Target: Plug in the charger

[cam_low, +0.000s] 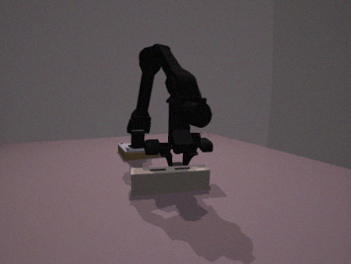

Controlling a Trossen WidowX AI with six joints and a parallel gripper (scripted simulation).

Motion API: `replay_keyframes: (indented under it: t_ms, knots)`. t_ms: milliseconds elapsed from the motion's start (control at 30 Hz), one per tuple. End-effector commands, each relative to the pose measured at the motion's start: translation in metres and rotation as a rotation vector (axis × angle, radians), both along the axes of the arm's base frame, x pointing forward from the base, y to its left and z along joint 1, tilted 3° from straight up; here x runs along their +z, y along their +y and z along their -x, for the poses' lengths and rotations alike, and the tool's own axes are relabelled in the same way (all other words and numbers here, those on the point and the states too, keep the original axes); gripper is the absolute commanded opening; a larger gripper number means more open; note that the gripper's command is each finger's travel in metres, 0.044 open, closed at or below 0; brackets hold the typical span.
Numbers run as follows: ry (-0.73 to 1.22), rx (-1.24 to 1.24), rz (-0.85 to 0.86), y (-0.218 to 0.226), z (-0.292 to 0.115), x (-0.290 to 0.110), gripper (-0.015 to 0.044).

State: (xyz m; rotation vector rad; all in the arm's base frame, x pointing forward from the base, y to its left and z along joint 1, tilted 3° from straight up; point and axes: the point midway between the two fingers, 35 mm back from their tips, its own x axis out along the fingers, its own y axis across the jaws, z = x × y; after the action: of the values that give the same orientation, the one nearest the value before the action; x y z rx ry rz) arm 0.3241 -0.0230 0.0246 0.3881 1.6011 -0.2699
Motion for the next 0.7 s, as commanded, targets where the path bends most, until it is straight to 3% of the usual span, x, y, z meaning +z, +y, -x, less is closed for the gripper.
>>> replay_keyframes:
  t_ms: [0, 667]
  knots:
    - [0.000, 0.003, 0.003, -0.0011, -0.0023, 0.0000, 0.0000]
    - [-0.001, 0.003, 0.003, -0.0028, -0.0065, 0.0005, 0.0000]
